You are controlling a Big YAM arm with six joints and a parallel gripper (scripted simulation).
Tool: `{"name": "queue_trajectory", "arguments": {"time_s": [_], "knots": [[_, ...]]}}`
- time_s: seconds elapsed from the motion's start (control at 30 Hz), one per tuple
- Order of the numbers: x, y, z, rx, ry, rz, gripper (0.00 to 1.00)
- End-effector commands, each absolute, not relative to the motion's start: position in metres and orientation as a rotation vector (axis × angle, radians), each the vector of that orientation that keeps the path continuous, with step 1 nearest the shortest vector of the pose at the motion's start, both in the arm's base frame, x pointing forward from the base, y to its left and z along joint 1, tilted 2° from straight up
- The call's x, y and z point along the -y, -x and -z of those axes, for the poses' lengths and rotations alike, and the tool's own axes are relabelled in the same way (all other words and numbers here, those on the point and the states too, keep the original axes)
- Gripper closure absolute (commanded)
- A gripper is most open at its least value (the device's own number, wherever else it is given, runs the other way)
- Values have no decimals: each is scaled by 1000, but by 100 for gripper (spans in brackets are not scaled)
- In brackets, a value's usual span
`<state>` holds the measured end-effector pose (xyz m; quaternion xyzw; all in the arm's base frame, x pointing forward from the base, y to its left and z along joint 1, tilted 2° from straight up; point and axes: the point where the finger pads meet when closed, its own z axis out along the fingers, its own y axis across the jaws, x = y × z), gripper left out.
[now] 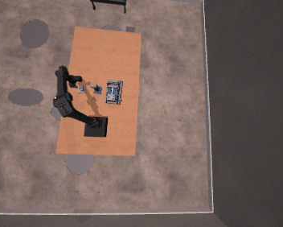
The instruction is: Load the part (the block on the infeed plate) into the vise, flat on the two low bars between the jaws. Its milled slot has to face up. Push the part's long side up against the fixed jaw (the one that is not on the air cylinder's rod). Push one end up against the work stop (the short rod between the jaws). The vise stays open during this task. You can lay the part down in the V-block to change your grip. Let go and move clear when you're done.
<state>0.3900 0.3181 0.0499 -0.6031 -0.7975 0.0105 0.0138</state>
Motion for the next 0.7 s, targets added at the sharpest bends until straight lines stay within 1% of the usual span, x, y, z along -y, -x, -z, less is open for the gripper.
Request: {"name": "queue_trajectory", "arguments": {"time_s": [0.0,0.4,0.47,0.5,0.67], "knots": [[-326,-388,-40,2491,1873,-25,19],[-330,-391,-11,2493,1875,-5,19],[-330,-391,-11,2493,1875,-5,19],[-329,-390,-25,2498,1879,39,19],[-326,-386,9,2490,1874,-25,19]]}}
